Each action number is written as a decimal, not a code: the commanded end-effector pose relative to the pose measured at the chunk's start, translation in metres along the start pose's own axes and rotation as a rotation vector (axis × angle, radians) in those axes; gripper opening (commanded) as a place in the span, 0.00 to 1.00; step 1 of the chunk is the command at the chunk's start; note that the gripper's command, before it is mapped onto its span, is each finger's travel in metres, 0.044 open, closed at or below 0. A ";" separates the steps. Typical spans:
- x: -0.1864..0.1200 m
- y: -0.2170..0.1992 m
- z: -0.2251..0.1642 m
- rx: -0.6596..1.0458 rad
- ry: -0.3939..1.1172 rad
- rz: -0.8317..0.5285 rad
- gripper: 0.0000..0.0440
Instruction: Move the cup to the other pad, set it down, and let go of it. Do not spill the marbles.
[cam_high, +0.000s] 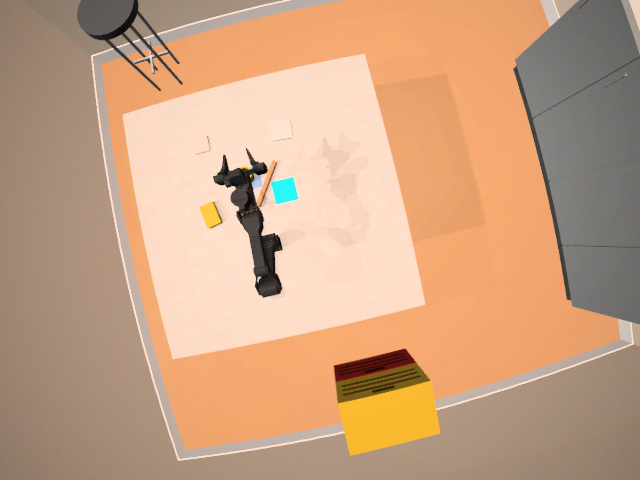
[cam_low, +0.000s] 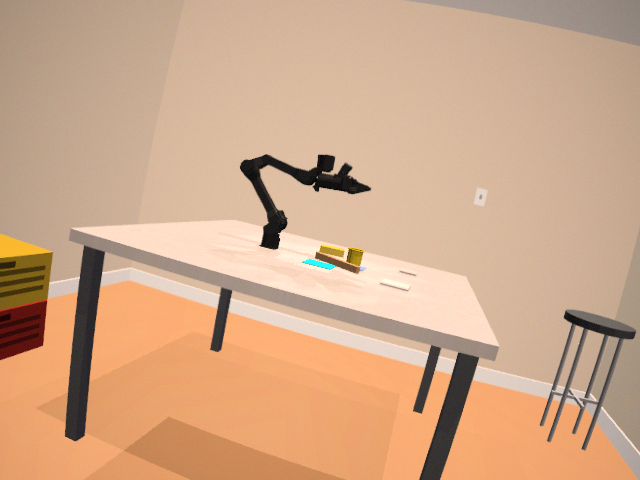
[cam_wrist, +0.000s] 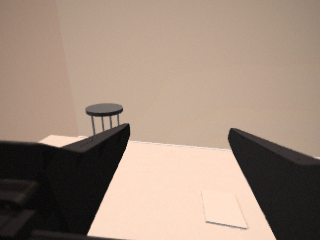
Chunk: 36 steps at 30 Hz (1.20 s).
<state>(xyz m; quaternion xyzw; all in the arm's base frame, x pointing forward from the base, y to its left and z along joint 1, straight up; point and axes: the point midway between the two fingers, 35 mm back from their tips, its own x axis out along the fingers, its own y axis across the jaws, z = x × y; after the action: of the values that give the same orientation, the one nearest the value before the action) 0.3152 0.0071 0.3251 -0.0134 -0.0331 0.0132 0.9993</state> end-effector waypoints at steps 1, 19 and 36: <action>0.000 0.000 0.001 0.001 0.000 0.000 0.85; 0.013 0.001 0.011 0.100 0.115 -0.013 0.22; 0.032 0.012 0.017 0.290 0.277 -0.013 0.33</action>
<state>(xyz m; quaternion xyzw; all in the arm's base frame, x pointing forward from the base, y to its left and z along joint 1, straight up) 0.3427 0.0192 0.3419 0.1145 0.0964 0.0131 0.9886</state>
